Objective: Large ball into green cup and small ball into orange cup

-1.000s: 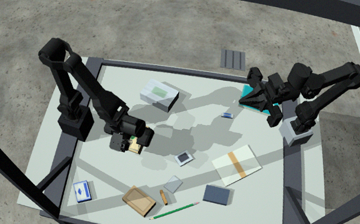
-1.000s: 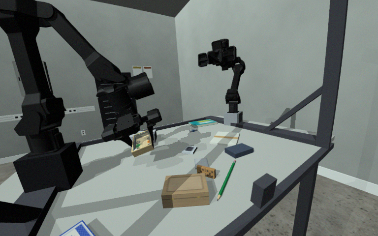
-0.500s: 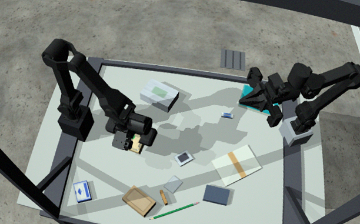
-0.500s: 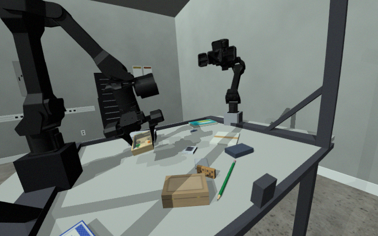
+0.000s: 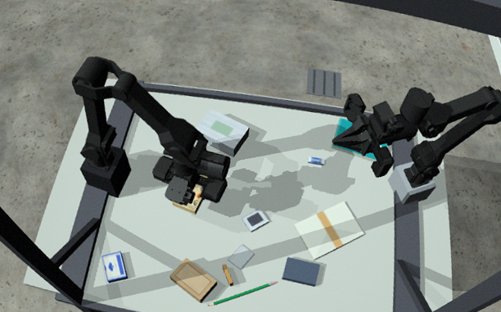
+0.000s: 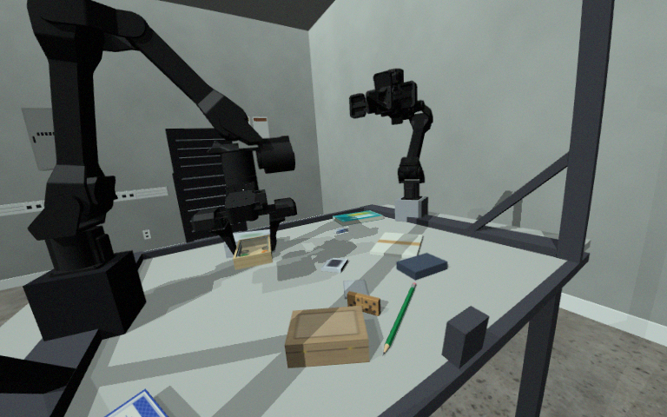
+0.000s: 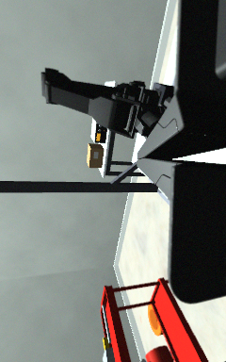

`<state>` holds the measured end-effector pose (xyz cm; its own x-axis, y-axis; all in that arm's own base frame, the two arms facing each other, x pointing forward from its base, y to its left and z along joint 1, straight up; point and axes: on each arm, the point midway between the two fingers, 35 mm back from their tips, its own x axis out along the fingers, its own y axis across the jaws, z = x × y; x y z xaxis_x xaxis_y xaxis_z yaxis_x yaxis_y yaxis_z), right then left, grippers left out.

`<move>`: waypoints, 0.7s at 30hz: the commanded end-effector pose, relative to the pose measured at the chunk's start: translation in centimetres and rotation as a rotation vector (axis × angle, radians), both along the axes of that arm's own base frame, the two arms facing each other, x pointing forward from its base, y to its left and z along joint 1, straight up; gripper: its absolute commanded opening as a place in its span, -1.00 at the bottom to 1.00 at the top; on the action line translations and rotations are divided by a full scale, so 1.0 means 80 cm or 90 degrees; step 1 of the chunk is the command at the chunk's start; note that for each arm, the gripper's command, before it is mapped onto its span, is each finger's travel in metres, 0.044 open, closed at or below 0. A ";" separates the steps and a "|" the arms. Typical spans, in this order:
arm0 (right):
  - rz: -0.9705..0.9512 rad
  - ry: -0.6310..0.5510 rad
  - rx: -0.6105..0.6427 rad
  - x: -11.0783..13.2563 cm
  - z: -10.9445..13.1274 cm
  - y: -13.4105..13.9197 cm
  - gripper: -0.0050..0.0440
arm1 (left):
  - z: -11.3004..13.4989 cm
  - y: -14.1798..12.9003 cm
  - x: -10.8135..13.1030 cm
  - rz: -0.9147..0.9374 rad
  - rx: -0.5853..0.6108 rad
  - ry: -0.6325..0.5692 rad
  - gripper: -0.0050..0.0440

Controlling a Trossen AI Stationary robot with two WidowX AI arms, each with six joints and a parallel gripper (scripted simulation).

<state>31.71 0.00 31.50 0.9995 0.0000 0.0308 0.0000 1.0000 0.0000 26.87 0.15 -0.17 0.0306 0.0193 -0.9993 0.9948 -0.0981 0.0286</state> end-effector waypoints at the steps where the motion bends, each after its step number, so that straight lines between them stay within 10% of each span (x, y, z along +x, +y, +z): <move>1: 0.000 -0.012 0.000 -0.002 0.010 0.000 -1.00 | 0.006 0.000 0.008 -0.003 -0.012 0.002 -1.00; 21: 0.000 -0.012 0.000 -0.002 0.010 0.000 -1.00 | 0.006 0.000 0.009 -0.002 -0.010 0.008 -1.00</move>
